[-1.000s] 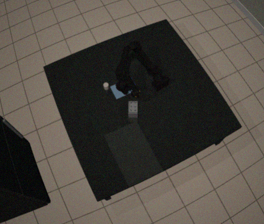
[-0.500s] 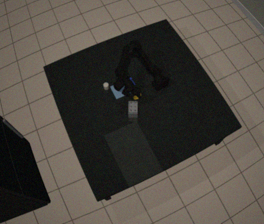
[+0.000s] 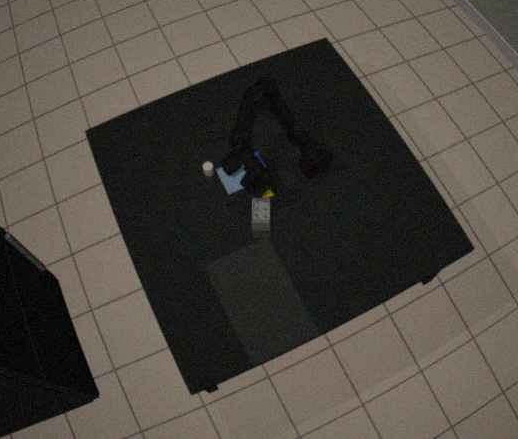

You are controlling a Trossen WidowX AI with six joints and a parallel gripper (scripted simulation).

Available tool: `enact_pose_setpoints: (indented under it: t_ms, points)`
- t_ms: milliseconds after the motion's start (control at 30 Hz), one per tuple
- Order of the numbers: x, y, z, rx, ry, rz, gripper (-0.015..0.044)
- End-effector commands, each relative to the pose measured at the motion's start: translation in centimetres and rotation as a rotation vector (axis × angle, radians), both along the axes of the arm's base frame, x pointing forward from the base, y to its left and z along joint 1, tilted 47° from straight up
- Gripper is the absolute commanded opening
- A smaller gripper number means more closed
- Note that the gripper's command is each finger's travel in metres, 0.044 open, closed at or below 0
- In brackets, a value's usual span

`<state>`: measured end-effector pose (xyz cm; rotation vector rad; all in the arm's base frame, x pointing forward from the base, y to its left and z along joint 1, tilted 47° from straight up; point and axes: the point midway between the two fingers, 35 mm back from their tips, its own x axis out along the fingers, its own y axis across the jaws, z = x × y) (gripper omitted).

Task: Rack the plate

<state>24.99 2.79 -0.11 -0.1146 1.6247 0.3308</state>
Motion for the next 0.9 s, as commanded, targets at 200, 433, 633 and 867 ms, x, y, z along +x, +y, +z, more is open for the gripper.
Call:
enact_pose_setpoints:
  t_ms: [200, 433, 633, 867]
  points:
    - [0.0, -0.6, -0.5, 0.135, -0.130, 0.163, 0.0000]
    - [0.1, -1.2, -0.7, 0.207, -0.256, 0.290, 0.0000]
    - [0.2, -1.7, -0.8, 0.247, -0.378, 0.402, 0.0000]
    - [0.2, -2.4, -0.6, 0.265, -0.532, 0.535, 0.0000]
